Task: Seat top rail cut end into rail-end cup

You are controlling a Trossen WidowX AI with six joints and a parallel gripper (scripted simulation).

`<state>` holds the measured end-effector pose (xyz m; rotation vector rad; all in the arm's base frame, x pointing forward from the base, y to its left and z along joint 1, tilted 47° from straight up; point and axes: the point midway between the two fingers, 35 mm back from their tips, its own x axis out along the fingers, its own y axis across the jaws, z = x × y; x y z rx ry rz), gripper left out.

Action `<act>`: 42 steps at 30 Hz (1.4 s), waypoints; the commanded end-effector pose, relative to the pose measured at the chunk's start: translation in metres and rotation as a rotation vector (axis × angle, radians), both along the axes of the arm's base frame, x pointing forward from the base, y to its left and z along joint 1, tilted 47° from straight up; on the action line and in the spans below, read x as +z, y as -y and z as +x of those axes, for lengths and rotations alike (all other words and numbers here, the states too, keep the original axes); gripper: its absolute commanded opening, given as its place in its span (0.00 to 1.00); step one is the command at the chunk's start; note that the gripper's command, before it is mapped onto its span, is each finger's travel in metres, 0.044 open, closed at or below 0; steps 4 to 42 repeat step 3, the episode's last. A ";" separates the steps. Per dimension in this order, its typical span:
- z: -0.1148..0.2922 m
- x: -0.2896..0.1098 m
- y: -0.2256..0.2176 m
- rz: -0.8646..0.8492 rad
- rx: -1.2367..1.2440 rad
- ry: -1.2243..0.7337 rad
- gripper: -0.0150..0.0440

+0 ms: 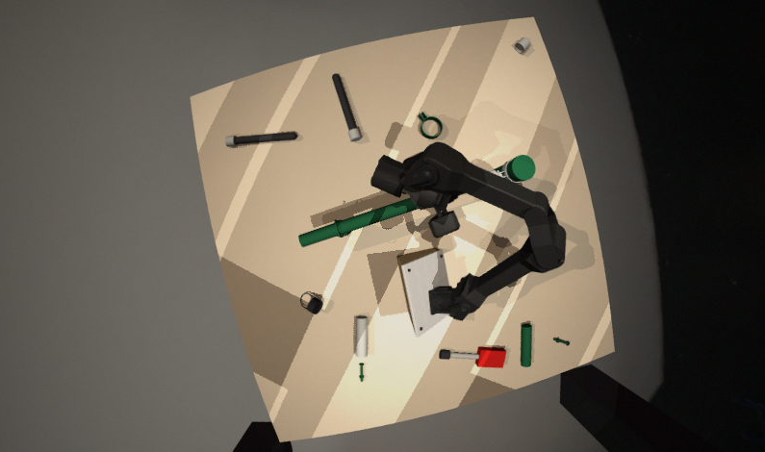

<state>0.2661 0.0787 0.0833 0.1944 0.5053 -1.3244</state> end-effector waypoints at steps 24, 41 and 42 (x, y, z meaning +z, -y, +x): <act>0.000 0.001 0.000 0.002 -0.001 -0.004 1.00; 0.000 0.001 0.000 0.002 -0.001 -0.004 1.00; 0.000 0.001 0.000 0.002 -0.001 -0.004 1.00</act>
